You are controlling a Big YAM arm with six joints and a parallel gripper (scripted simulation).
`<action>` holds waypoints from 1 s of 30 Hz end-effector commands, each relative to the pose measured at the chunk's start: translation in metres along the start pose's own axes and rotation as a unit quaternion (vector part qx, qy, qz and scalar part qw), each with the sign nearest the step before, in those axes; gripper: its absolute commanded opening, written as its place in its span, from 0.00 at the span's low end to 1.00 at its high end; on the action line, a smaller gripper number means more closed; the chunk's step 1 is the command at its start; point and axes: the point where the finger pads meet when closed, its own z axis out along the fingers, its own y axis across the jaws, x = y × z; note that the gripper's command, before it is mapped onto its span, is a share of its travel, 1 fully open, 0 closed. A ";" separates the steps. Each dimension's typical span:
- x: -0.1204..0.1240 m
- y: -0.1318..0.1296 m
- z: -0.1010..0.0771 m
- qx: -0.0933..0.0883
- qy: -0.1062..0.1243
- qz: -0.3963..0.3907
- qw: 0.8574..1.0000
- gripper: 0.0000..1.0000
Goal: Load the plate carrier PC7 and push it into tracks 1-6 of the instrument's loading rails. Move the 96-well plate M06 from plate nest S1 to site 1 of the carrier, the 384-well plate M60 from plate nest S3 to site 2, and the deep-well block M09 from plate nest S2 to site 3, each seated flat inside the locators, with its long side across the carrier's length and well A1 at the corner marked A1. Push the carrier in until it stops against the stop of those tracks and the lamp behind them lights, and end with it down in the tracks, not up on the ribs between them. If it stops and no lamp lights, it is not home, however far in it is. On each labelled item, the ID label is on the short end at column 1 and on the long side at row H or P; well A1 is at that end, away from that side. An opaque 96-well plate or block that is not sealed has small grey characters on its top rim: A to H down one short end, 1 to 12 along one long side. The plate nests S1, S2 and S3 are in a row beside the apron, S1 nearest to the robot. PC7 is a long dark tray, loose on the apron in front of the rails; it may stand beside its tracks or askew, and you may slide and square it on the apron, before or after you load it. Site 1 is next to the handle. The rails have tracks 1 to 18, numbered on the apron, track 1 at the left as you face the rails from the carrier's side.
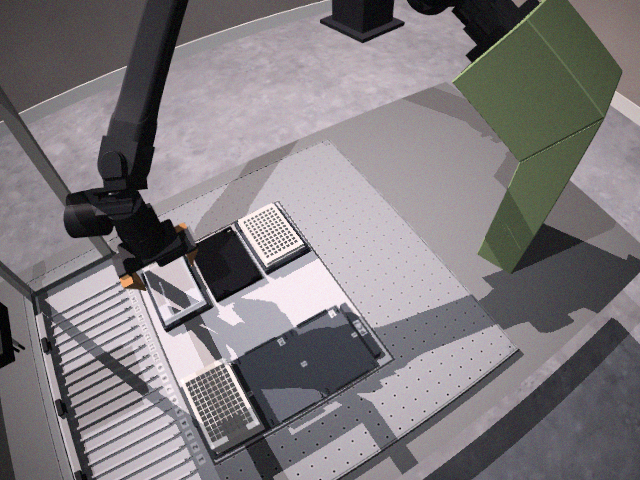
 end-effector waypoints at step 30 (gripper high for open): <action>-0.009 0.010 0.038 -0.007 -0.006 0.003 1.000 1.00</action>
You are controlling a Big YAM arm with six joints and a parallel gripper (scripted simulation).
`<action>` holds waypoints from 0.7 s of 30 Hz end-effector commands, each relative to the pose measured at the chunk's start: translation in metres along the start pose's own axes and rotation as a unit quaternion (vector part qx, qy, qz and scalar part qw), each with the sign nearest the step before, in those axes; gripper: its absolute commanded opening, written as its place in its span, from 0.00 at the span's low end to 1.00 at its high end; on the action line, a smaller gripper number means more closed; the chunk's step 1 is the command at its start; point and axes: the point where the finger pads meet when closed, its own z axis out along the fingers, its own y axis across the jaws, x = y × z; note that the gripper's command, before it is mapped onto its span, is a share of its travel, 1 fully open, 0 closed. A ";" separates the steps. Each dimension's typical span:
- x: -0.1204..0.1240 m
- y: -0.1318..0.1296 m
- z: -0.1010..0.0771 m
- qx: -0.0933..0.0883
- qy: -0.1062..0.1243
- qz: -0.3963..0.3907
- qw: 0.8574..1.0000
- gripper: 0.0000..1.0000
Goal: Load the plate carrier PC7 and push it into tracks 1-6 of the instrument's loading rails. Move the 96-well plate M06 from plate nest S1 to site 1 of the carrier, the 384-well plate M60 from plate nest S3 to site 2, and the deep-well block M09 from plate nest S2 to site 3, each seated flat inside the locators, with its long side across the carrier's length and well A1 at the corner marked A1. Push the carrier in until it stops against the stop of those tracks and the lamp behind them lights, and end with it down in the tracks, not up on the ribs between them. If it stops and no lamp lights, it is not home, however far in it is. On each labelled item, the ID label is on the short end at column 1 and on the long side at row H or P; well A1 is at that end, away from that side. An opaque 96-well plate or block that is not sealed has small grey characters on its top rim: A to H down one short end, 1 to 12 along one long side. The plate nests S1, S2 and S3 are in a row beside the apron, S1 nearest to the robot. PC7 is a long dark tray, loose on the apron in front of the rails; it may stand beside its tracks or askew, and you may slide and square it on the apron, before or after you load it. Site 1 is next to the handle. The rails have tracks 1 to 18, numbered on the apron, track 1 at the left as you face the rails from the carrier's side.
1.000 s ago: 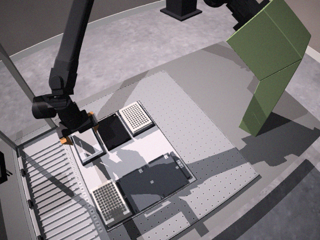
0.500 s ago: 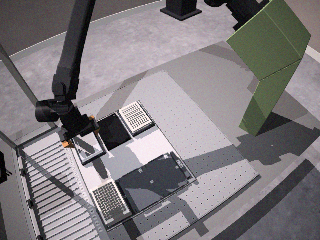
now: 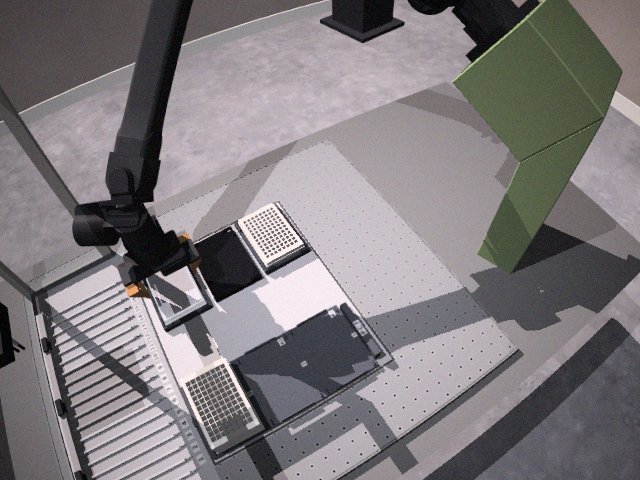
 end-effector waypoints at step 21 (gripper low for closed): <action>-0.002 0.013 0.014 -0.011 -0.003 -0.001 1.000 1.00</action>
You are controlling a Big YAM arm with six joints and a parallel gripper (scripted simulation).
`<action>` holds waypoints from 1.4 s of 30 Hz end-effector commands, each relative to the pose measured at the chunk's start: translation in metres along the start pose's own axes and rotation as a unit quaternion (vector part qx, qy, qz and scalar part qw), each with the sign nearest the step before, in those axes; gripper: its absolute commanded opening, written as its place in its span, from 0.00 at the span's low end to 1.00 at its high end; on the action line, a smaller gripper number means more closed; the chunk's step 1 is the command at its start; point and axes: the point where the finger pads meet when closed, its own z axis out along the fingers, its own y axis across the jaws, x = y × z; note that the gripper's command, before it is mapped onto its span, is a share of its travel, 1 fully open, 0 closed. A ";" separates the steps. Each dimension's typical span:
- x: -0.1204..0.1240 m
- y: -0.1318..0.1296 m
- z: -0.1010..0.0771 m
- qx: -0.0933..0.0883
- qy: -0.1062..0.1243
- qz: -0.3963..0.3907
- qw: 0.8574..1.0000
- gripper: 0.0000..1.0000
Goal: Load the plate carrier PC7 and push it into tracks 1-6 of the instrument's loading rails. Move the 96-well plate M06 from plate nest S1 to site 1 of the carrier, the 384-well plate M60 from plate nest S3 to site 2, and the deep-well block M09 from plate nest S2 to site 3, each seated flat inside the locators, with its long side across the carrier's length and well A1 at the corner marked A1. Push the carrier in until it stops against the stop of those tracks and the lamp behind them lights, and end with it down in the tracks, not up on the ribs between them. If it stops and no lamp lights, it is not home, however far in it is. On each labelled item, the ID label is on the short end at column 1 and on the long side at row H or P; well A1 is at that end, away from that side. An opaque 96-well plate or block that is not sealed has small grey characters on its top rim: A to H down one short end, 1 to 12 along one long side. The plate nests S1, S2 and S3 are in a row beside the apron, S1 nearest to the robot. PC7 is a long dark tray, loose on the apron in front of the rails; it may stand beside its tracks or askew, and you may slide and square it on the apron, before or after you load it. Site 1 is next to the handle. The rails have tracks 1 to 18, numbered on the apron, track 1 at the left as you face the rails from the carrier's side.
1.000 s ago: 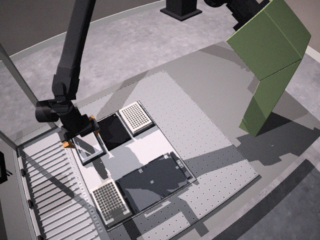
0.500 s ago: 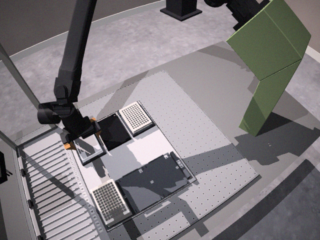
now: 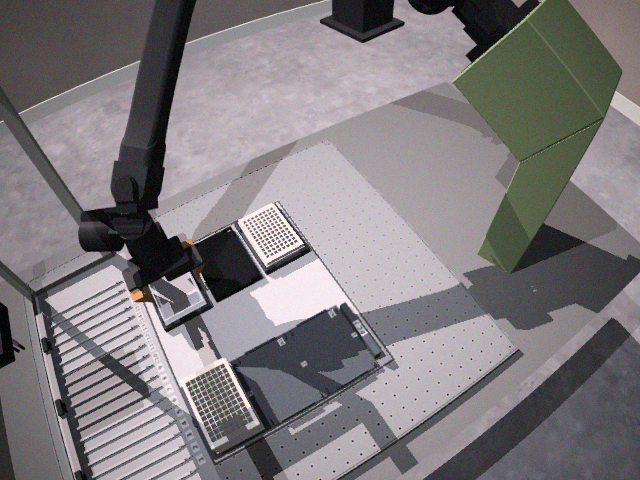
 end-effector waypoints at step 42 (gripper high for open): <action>-0.004 0.013 -0.009 -0.012 -0.003 0.003 1.000 0.00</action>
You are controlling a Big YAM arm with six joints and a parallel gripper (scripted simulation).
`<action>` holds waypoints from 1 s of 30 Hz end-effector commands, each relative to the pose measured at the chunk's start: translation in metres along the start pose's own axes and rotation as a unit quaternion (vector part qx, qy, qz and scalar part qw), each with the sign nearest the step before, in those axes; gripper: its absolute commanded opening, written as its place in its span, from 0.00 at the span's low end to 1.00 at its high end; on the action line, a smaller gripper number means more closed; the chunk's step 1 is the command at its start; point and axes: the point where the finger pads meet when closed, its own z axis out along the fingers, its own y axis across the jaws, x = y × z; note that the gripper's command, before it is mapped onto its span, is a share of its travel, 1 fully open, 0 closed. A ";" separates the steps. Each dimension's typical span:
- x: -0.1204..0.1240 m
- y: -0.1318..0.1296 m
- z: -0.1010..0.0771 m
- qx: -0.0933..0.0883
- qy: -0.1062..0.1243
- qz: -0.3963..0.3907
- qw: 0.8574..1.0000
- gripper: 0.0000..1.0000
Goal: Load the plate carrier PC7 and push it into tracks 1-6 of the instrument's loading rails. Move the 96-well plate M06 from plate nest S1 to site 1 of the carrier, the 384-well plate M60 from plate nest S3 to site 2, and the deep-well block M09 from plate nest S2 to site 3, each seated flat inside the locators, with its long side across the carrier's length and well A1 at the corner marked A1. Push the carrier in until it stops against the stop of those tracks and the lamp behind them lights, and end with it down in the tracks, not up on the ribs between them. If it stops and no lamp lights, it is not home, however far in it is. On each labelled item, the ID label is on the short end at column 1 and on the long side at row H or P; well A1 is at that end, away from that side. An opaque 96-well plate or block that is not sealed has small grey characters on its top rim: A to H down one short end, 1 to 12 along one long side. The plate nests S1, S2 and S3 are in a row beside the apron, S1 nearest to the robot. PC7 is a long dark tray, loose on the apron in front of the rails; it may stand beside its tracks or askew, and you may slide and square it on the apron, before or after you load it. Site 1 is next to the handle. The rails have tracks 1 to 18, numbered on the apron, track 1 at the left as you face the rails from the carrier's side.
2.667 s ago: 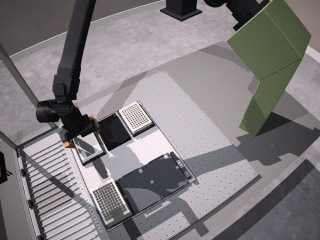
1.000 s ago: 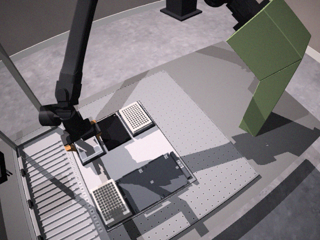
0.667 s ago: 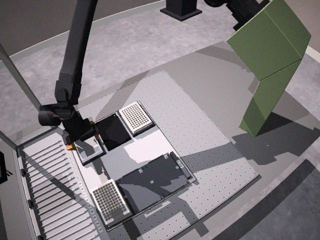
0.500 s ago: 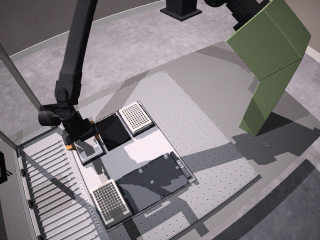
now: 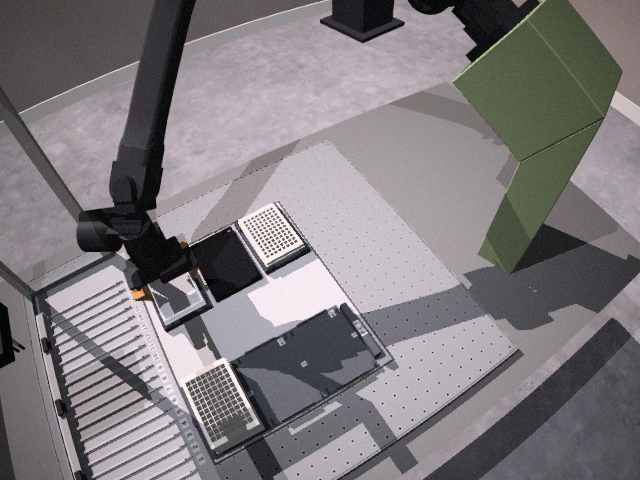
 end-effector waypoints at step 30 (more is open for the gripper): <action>0.000 0.012 -0.085 -0.017 0.001 0.002 1.000 0.00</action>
